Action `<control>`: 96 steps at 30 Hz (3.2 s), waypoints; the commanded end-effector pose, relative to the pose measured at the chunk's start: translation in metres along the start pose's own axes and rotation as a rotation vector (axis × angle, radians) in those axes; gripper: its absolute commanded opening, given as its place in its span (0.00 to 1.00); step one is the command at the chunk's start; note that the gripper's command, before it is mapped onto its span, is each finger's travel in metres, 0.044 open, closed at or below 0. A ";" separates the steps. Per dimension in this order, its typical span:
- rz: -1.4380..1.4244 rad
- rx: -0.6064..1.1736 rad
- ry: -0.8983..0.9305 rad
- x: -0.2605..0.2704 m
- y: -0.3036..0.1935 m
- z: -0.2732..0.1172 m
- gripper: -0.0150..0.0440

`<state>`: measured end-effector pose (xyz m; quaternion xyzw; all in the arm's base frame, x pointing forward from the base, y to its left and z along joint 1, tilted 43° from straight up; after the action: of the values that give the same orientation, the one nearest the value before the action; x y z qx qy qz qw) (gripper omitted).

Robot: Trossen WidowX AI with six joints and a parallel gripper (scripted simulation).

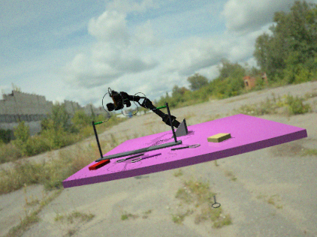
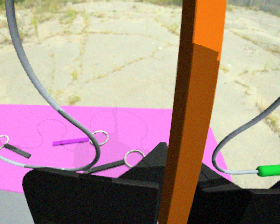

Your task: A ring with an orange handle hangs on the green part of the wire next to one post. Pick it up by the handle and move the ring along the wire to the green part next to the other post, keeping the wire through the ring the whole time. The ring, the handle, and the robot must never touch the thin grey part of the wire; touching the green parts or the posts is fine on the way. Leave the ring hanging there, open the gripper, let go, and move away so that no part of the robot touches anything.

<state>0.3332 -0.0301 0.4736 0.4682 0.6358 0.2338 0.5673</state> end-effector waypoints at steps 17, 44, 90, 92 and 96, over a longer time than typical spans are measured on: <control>-0.230 -0.059 -0.099 -0.005 0.000 -0.001 0.00; -0.535 -0.133 -0.224 -0.010 0.001 0.000 0.00; -1.055 -0.259 -0.436 -0.018 0.006 0.000 0.00; -1.078 -0.264 -0.445 -0.018 0.006 0.000 0.00; -1.123 -0.275 -0.464 -0.019 0.007 0.000 0.00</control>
<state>0.3338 -0.0437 0.4882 0.0420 0.6147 -0.1173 0.7788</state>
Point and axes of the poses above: the point midway between the two fingers, 35 mm back from their tips, its own z axis out along the fingers, its own x axis across the jaws, y = z × x, the point moved 7 cm from there along -z, back along the fingers, and after that the axes turned 15 degrees about z, right-handed, at the moved point
